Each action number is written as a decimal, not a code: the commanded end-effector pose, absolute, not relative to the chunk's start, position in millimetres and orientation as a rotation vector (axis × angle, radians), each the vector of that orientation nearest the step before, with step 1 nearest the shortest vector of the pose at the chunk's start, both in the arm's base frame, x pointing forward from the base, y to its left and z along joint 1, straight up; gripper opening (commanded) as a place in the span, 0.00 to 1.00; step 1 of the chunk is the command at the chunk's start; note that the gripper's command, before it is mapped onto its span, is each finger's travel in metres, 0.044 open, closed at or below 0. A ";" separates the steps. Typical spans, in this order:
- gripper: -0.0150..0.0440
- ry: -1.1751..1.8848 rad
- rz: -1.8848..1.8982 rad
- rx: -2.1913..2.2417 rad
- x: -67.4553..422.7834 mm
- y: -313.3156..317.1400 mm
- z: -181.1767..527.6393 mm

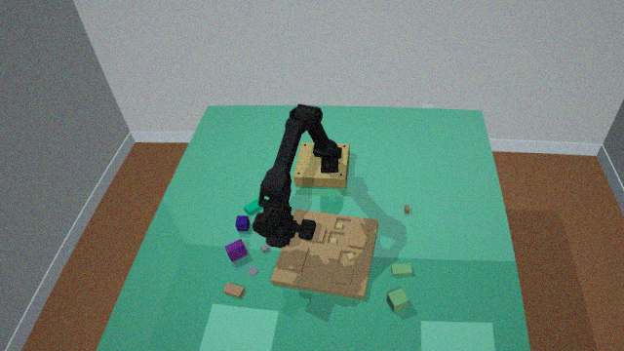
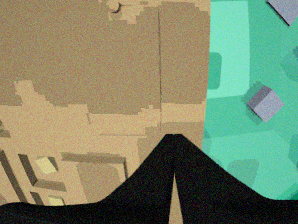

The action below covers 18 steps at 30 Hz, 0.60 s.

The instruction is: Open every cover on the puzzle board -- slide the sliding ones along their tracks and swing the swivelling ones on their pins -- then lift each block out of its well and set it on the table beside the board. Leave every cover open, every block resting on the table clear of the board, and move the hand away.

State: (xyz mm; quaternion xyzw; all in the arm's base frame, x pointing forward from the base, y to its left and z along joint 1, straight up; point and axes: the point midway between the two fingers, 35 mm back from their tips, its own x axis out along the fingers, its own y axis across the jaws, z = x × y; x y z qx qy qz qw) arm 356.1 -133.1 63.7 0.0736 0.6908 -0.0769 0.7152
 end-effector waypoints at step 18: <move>0.25 1.533 -0.168 0.160 356.1 -133.3 42.4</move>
